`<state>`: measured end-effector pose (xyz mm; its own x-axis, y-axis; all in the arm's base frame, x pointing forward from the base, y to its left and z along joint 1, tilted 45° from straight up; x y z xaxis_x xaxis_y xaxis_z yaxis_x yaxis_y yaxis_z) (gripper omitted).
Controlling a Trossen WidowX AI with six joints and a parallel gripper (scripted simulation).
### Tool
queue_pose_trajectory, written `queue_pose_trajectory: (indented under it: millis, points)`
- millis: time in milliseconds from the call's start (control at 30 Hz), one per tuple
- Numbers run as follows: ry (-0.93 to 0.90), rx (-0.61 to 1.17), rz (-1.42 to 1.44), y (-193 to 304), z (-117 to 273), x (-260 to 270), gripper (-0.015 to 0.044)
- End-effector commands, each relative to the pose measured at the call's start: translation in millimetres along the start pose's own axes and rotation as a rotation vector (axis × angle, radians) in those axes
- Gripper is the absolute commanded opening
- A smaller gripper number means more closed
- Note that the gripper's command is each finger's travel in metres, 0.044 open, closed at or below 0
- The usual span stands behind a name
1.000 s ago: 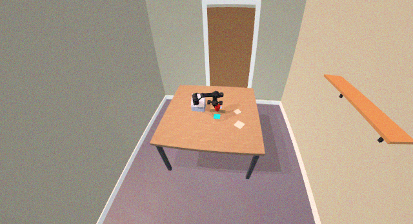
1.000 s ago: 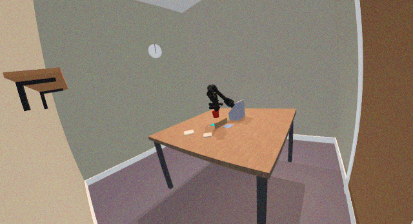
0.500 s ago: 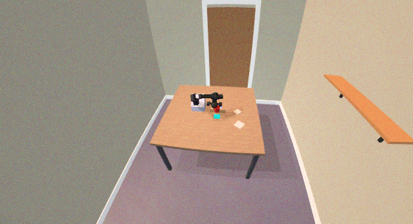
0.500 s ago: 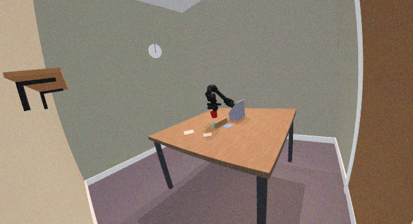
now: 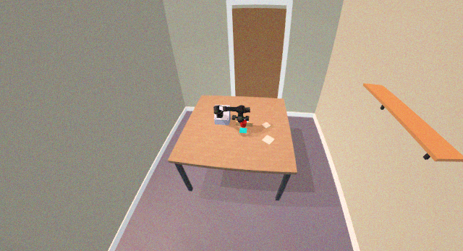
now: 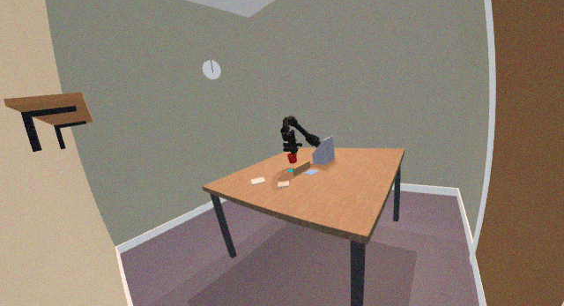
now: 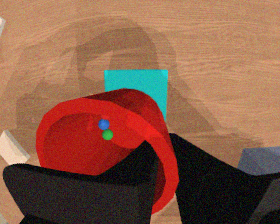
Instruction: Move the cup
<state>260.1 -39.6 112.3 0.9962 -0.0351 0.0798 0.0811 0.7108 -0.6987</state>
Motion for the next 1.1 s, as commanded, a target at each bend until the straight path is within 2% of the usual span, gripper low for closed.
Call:
queue_pose_trajectory:
  millis: [0,1067]
  points:
    - [0.003,-0.006,0.006,0,-7,-1,0.0000]
    - [0.003,-0.007,0.006,-2,-50,-1,0.0000]
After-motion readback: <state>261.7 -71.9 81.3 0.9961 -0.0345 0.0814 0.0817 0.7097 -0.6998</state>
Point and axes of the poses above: the point midway between the two fingers, 35 mm back from their tips, its own z axis back along the fingers, its own x axis across the jaws, y = z × x, the point moved 3 cm from there along z, back along the fingers, and after that the axes turned 5 degrees about -z, right-handed, at the moved point
